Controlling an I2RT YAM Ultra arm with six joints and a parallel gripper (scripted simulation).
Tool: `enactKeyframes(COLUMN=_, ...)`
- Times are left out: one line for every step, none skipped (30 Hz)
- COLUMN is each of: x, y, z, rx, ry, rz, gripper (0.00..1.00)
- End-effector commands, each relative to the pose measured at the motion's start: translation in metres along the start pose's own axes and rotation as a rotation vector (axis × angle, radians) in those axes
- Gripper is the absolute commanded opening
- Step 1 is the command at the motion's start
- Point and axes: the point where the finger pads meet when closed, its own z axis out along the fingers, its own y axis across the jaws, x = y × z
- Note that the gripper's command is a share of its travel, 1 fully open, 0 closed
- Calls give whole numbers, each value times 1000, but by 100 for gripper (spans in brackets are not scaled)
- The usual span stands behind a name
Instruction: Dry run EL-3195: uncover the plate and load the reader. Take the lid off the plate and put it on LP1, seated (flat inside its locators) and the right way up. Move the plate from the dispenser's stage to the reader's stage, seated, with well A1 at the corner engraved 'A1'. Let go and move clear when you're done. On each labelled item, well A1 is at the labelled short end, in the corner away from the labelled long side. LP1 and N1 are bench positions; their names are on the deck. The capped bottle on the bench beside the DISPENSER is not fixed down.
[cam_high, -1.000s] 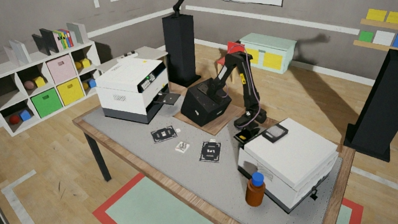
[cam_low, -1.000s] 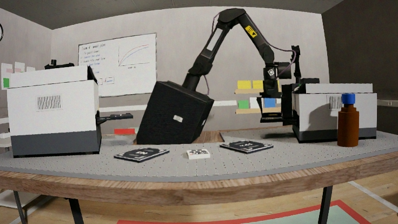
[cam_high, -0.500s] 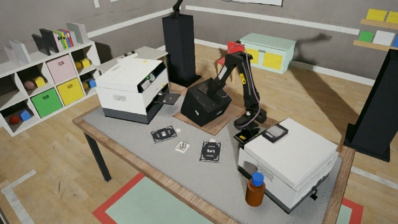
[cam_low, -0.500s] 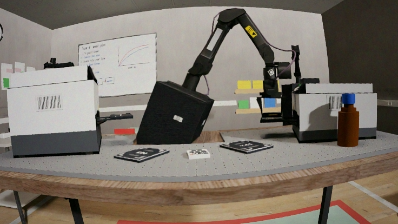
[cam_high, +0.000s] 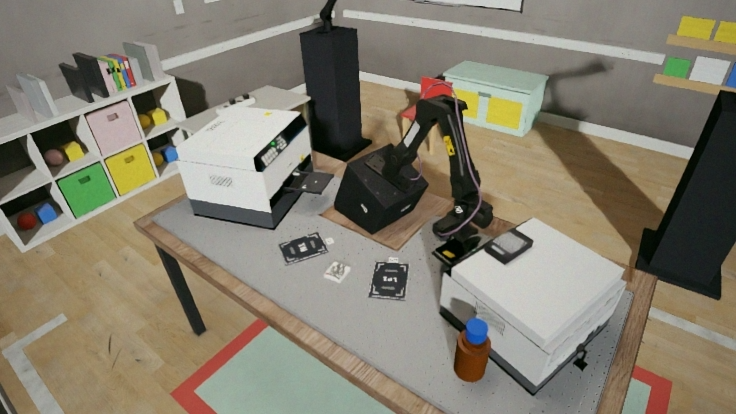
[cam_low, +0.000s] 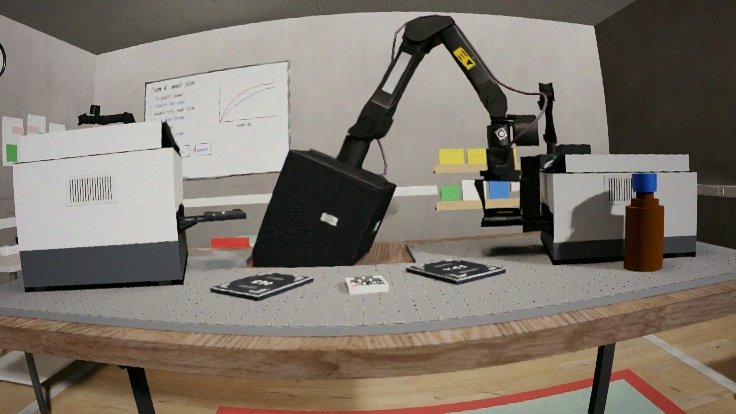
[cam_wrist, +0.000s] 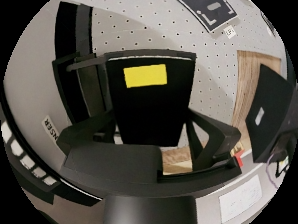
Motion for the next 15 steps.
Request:
enactKeyframes(x=2, y=7, z=-11, rx=-24, ry=-11, rz=-3, gripper=85)
enactKeyframes(x=2, y=7, z=-11, rx=-24, ry=-11, rz=-3, gripper=85)
enactKeyframes(x=2, y=7, z=-11, rx=-24, ry=-11, rz=-3, gripper=85)
enactKeyframes(x=2, y=8, z=-11, rx=-26, ry=-11, rz=-4, gripper=85)
enactKeyframes(x=2, y=8, z=-12, rx=-28, ry=-11, rz=-4, gripper=85)
enactKeyframes(x=2, y=10, z=-13, rx=-31, ry=-11, rz=-4, gripper=85)
enactKeyframes(x=2, y=10, z=-13, rx=-33, ry=-11, rz=-4, gripper=85)
enactKeyframes(x=2, y=11, z=-14, rx=-35, ry=-11, rz=-4, gripper=85)
enactKeyframes(x=2, y=12, z=-15, rx=-37, ry=-11, rz=-4, gripper=85)
enactKeyframes(x=2, y=13, z=-15, rx=-40, ry=-12, rz=-4, gripper=85)
enactKeyframes(x=2, y=14, z=-16, rx=-42, ry=-12, rz=-5, gripper=85)
enactKeyframes(x=2, y=14, z=-16, rx=-43, ry=-12, rz=-5, gripper=85)
enactKeyframes(x=2, y=14, z=-17, rx=-44, ry=-12, rz=-5, gripper=85)
enactKeyframes(x=2, y=14, z=-17, rx=-45, ry=-12, rz=-5, gripper=85)
enactKeyframes(x=1, y=15, z=-17, rx=-46, ry=-12, rz=-5, gripper=85)
